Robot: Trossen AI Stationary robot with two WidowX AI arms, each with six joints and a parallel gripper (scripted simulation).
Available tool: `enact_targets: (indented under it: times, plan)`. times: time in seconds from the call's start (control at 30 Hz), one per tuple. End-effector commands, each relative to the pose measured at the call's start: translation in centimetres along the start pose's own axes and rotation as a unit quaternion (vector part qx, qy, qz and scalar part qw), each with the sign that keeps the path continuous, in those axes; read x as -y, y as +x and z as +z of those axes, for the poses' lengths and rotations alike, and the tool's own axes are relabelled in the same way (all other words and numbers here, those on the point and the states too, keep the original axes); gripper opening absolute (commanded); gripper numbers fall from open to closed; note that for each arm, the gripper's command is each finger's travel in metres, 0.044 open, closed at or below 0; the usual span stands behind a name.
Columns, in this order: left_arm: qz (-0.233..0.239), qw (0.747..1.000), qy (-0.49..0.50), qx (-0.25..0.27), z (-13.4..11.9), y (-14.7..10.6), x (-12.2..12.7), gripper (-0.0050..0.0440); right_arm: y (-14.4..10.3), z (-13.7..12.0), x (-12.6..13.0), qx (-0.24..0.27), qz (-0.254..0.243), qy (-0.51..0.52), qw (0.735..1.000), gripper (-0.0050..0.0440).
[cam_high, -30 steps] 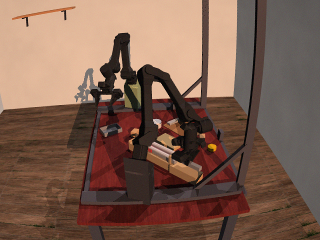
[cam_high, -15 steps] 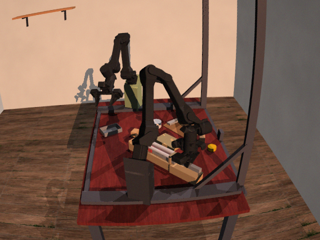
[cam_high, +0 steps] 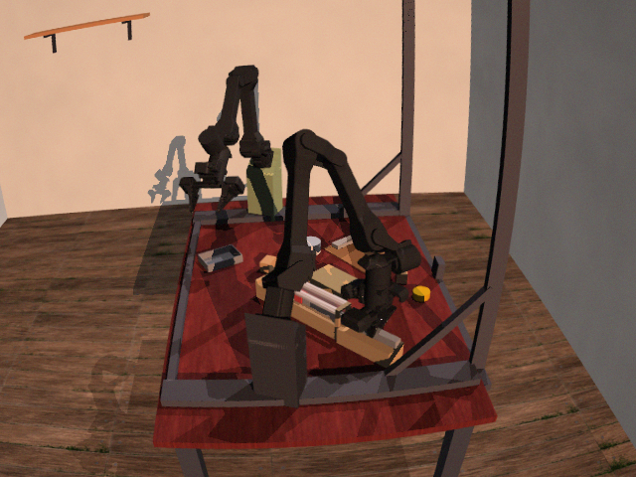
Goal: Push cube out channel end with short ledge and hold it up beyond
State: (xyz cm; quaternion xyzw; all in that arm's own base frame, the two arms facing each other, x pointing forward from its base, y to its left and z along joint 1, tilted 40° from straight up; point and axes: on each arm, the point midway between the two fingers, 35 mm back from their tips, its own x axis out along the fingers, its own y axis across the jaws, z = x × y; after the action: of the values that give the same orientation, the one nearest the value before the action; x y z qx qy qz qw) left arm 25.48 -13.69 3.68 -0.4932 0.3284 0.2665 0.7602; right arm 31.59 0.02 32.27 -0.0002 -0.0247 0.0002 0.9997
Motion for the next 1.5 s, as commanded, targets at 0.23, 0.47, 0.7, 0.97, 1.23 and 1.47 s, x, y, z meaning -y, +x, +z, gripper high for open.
enact_targets:
  times: [0.23, 0.47, 0.7, 0.97, 1.23, 1.47]
  plan:
    - [-0.004, 1.000, 0.000, -0.003, 0.4, 0.1, 0.2, 0.0000, -0.3, 1.1, 0.0, 0.015, -0.001, 0.001, 1.000, 0.0400]
    - [-0.006, 1.000, -0.002, -0.003, 1.2, 0.1, 0.3, 0.0000, -0.3, 1.1, 0.0, 0.015, -0.001, 0.001, 1.000, 0.0400]
    - [-0.007, 1.000, -0.002, -0.003, 2.2, 0.0, 0.3, 0.0000, -0.3, 1.1, 0.0, 0.015, -0.001, 0.001, 1.000, 0.0400]
    - [-0.008, 1.000, -0.002, -0.003, 2.9, 0.0, 0.4, 0.0000, -0.3, 1.1, 0.0, 0.015, -0.001, 0.001, 1.000, 0.0400]
    - [-0.009, 1.000, -0.003, -0.002, 4.1, 0.0, 0.4, 0.0000, -0.3, 1.1, 0.0, 0.015, -0.001, 0.001, 1.000, 0.0400]
    - [-0.009, 1.000, -0.003, -0.002, 4.6, 0.0, 0.4, 0.0000, -0.3, 1.1, 0.0, 0.015, -0.001, 0.001, 1.000, 0.0400]
